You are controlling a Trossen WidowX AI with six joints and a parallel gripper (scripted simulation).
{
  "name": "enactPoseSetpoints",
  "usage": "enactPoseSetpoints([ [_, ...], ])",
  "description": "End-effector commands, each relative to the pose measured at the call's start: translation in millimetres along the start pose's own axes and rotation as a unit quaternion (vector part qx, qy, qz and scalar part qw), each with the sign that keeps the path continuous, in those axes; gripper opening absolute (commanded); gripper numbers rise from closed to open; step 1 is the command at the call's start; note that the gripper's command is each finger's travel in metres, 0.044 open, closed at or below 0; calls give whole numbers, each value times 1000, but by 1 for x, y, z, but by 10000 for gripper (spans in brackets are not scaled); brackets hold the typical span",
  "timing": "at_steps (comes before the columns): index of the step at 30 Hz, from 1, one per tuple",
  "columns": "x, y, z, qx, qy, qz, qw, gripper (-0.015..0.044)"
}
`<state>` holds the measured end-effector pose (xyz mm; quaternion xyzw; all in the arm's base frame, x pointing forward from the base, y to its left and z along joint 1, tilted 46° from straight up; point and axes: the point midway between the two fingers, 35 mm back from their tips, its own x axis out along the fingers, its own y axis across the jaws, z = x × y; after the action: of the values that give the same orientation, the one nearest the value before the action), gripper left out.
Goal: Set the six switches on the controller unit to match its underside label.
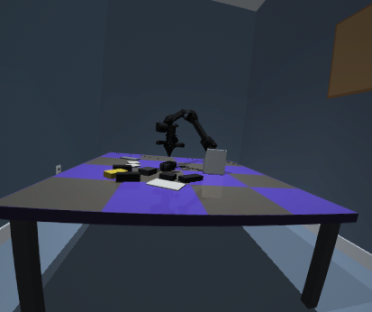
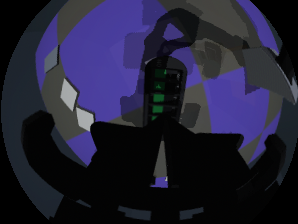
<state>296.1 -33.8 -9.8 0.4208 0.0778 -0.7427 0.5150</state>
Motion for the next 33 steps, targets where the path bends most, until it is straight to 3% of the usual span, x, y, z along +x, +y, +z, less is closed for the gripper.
enactPoseSetpoints([
  [1, 1, -1, 1, -5, -3, 1, 1000, 0],
  [8, 1, -2, 1, -5, -3, 1, 1000, 0],
  [14, 29, -44, 2, -5, -3, 1, 1000, 0],
  [30, 29, -43, 2, -8, -4, 2, 1000, 0],
  [33, 19, -29, 16, -7, -3, 2, 1000, 79],
])
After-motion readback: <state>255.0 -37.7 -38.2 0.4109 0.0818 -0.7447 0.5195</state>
